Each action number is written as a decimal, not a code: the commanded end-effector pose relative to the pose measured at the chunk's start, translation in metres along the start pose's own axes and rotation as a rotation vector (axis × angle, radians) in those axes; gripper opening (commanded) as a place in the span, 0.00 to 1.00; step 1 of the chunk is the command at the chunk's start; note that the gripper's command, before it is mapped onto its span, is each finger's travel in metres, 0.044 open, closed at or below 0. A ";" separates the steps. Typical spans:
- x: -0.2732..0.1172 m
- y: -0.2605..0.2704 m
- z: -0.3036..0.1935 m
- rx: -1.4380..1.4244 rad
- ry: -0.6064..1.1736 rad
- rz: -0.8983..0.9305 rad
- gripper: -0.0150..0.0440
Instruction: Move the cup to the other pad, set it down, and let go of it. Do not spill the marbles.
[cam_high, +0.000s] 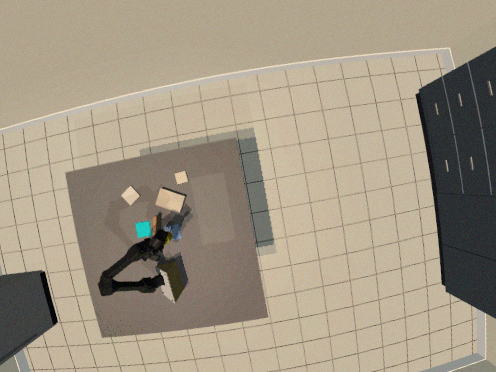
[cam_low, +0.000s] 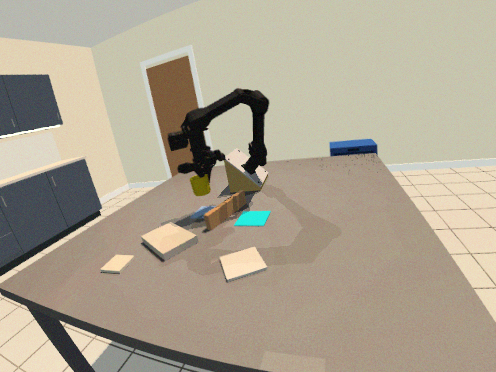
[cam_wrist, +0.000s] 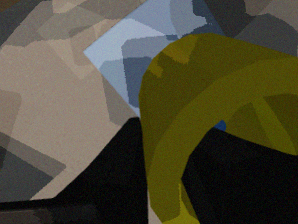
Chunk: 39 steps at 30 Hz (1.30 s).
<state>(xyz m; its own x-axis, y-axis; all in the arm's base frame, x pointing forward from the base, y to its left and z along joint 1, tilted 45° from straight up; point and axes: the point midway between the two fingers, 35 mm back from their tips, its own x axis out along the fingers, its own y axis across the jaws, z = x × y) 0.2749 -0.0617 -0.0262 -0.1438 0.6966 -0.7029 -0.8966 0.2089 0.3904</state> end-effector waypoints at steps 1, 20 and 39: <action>-0.005 0.000 0.000 -0.010 0.008 -0.007 0.25; -0.001 0.001 0.004 -0.002 0.001 -0.001 0.25; -0.001 0.014 0.056 -0.009 0.005 -0.005 0.25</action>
<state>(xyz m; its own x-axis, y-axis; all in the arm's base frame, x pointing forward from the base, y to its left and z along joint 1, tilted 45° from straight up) 0.2850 -0.0270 0.0059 -0.1463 0.6878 -0.7110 -0.9029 0.2008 0.3800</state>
